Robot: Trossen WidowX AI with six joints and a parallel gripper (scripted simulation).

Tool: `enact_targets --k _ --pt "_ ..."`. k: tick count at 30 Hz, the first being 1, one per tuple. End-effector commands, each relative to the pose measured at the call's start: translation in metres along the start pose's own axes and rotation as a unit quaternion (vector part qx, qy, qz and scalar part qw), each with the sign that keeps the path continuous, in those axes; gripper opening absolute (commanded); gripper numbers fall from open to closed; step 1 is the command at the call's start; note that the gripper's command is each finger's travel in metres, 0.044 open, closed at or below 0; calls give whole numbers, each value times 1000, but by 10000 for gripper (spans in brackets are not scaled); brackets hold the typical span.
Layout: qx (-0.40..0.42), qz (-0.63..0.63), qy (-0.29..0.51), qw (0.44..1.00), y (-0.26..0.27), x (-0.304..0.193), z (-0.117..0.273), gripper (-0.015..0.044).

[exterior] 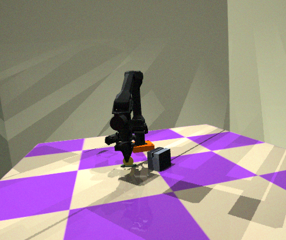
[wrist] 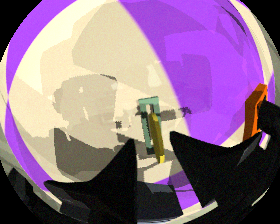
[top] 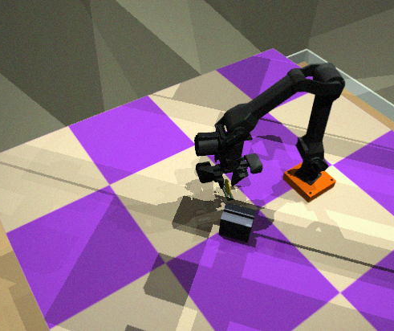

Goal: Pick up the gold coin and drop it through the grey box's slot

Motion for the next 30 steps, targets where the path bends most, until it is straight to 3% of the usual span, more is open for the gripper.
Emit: enact_targets --k 1,7,12,16,30 --pt "-8 1 2 1000 -3 0 -9 161" --pt "-8 1 2 1000 -3 0 -16 161" --pt "-8 1 2 1000 -3 0 -16 29" --pt "-8 1 2 1000 -3 0 -16 3" --pt "-8 1 2 1000 -1 0 -3 0"
Point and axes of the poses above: the point midway between the two fingers, 35 mm back from their tips, its own z axis back along the fingers, its own y axis across the jaws, x = y × z, the point moved 2 cm from there along z, back along the fingers, and after that the axes turned 3 degrees about -z, right-handed, at the moved point
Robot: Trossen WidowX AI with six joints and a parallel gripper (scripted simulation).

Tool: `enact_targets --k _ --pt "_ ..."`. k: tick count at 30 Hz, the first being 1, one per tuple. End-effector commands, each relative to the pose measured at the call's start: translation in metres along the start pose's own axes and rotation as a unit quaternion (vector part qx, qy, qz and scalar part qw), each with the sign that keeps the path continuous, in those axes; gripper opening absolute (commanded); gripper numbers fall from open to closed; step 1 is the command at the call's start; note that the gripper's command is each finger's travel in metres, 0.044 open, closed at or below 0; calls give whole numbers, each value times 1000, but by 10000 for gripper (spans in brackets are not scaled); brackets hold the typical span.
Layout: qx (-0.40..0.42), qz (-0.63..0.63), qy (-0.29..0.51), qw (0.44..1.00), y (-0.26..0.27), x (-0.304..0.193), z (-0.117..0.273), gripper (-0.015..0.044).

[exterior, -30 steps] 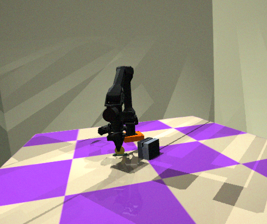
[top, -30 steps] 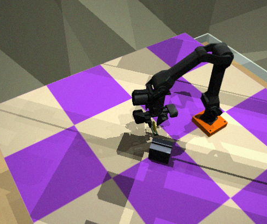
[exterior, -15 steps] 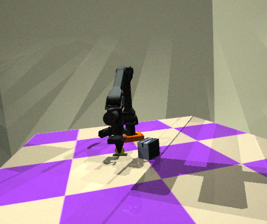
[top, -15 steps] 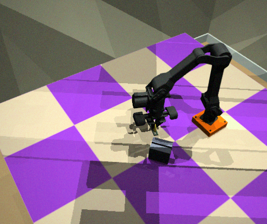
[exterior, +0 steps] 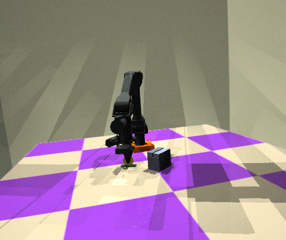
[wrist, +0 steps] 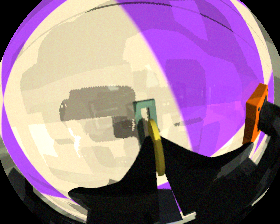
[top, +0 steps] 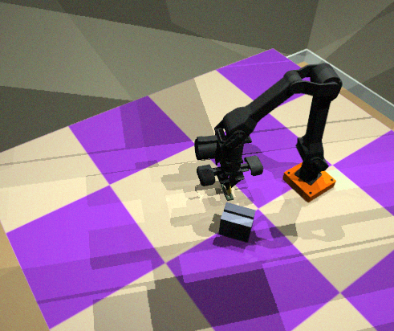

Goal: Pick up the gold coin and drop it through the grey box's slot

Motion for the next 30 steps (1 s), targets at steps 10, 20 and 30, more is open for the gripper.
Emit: enact_targets --k 10,20,30 --pt "6 2 1 1000 5 0 33 0" --pt "6 2 1 1000 5 0 58 0" --pt "6 2 1 1000 2 0 84 0"
Point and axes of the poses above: the point midway between the two fingers, 35 mm back from their tips, its own z axis back along the fingers, its own y axis across the jaws, x = y × z, the point moved 2 cm from there along z, back along the fingers, and after that the axes turned 3 degrees about -z, right-handed, at the moved point
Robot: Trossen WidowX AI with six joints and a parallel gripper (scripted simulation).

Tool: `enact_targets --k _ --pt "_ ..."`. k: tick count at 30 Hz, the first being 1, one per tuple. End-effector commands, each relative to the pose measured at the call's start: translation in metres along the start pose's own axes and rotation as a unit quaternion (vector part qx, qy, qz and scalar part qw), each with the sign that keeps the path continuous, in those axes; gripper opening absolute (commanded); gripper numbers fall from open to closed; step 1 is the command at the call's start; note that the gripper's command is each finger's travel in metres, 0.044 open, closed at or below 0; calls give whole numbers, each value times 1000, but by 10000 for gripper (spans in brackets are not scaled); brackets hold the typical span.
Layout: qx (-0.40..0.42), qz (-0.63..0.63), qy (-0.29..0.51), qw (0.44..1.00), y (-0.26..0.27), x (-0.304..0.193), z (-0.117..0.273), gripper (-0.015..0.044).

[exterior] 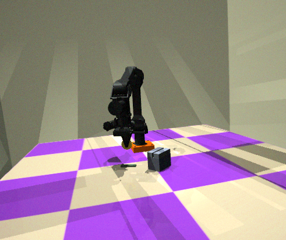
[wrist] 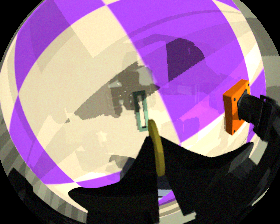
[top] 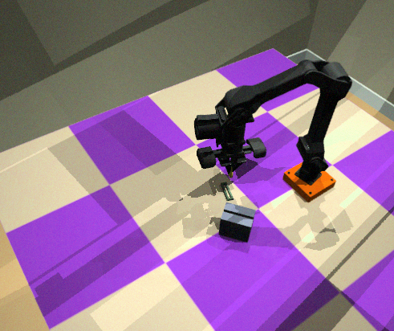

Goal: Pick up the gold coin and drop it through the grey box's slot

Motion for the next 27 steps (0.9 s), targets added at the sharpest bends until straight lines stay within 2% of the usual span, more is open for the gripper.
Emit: enact_targets --k 1,6,16,27 --pt "8 2 1 1000 0 0 13 0" --pt "8 13 1 1000 -1 0 17 0" --pt "8 179 -1 984 -4 0 17 0" --pt "7 359 -2 933 -7 0 18 0"
Point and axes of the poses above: the point midway between the two fingers, 35 mm back from their tips, its own z axis back along the fingers, its own y axis across the jaws, x = y × z, the point moved 2 cm from there along z, back along the fingers, and after that the axes turned 3 degrees about -z, right-handed, at the moved point
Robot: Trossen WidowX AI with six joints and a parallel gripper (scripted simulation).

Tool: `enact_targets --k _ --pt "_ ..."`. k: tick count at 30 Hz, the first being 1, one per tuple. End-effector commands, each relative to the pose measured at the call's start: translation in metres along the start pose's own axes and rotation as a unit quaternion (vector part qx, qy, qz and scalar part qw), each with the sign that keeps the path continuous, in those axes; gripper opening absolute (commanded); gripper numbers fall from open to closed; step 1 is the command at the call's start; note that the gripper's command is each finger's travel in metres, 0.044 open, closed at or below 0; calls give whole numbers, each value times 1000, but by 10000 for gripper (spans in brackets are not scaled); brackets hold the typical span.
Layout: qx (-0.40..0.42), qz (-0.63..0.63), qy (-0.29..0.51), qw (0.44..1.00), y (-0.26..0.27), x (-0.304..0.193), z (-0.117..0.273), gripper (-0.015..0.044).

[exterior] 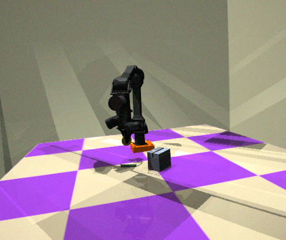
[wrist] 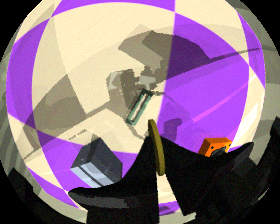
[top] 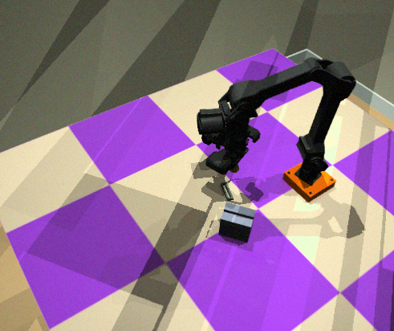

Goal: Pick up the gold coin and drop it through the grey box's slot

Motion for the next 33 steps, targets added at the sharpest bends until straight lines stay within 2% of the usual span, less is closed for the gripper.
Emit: enact_targets --k 1,8,33 --pt "2 59 -1 998 -1 -1 2 0" --pt "2 165 -1 986 -3 -3 2 0" --pt "4 168 0 986 35 -28 4 0"
Point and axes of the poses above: the point midway between the two fingers, 35 mm back from their tips, its own z axis back along the fingers, its own y axis across the jaws, x = y × z, the point moved 2 cm from there along z, back along the fingers, and after that the axes turned 3 degrees about -z, right-handed, at the moved point
